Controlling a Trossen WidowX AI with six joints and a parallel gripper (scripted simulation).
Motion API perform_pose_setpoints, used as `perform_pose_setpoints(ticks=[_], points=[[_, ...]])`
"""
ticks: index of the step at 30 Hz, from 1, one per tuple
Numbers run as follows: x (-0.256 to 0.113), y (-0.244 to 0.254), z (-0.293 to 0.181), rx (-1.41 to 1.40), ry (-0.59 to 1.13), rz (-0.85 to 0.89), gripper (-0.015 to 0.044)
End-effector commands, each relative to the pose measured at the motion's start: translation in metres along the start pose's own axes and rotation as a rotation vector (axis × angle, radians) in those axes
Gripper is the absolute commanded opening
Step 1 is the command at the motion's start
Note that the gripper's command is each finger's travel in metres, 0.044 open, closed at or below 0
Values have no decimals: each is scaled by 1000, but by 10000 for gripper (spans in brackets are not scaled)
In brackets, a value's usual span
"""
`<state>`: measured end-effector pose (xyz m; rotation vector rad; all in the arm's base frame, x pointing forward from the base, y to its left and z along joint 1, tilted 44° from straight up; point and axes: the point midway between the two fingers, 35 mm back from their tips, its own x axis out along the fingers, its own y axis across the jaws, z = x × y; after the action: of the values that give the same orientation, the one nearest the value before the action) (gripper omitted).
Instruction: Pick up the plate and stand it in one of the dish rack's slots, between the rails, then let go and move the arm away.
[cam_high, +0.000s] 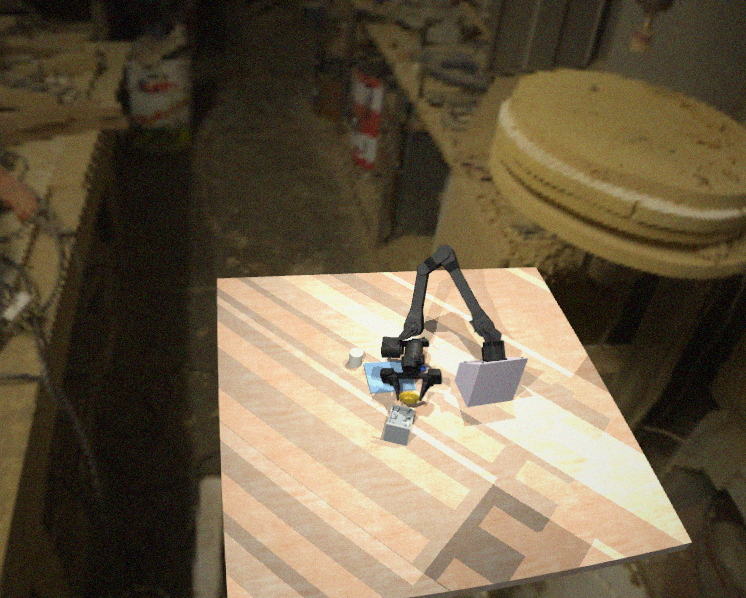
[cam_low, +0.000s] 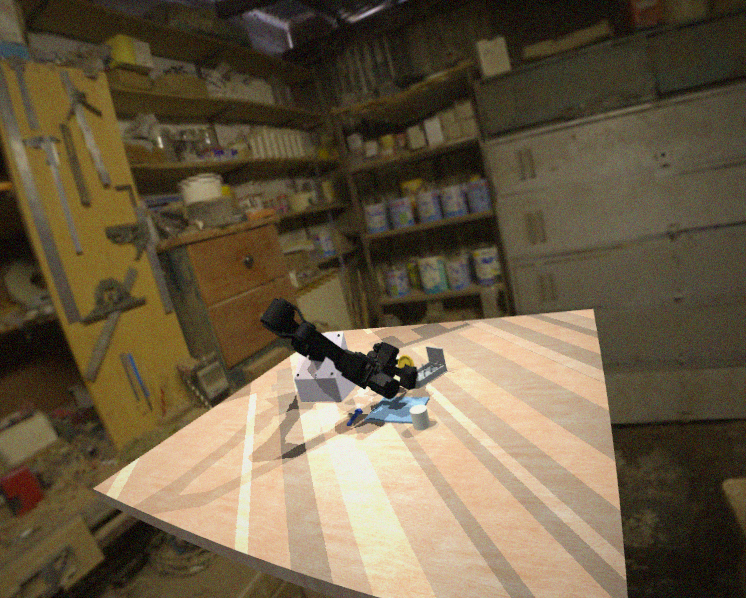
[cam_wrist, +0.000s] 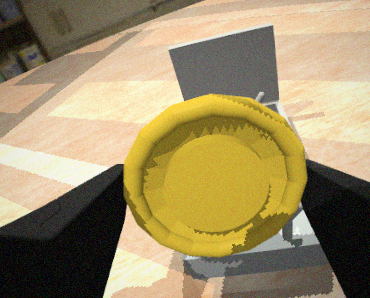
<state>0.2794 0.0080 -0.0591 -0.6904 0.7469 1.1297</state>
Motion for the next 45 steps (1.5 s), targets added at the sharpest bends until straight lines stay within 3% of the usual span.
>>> perform_pose_setpoints(ticks=[1, 18, 45], points=[[-5, -1, -2, -112, -60, -50, 0], [-10, -4, -4, -225, -107, -111, 0], [27, -9, 7, -221, -103, -109, 0]])
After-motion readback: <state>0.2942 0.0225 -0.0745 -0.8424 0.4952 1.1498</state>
